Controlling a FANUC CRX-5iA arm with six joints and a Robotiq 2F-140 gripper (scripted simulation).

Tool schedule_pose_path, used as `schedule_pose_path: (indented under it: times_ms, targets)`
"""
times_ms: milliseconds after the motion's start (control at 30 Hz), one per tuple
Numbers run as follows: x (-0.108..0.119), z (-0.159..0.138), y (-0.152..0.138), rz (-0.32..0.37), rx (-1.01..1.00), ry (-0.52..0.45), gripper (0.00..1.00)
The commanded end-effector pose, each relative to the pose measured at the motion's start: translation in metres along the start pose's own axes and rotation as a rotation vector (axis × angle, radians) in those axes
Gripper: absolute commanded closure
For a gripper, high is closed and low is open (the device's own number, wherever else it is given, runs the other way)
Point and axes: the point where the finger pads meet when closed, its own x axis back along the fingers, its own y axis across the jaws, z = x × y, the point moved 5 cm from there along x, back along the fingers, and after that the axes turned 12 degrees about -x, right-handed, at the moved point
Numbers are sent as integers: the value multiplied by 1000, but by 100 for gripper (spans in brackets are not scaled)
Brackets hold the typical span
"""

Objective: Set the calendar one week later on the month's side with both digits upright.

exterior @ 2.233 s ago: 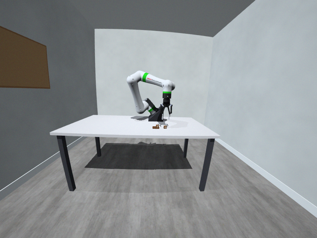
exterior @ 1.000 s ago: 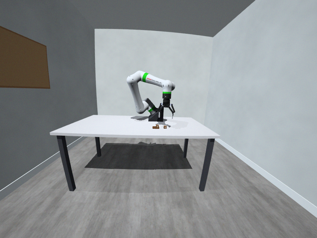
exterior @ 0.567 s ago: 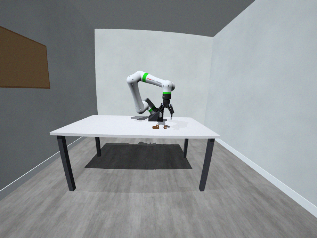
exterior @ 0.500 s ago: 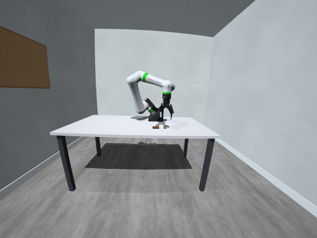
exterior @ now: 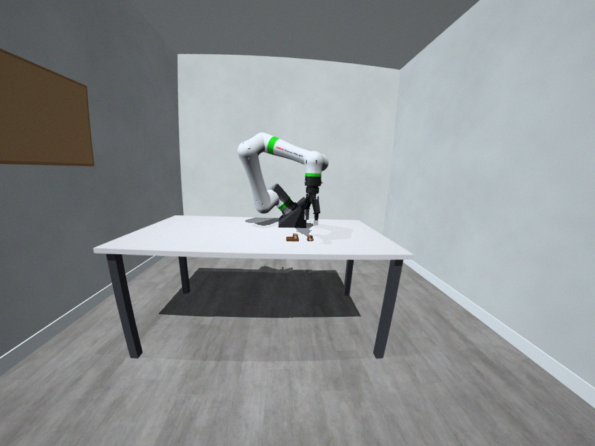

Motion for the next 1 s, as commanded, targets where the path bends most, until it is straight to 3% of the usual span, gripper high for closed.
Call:
schedule_pose_path:
  times_ms: [0, 200, 233, 967]
  targets:
    - [-1, 0, 0, 8, -161, 4, 0]
    - [-1, 0, 0, 8, -197, 4, 0]
    - [-1, 0, 0, 8, -197, 4, 72]
    - [-1, 0, 0, 8, -197, 4, 72]
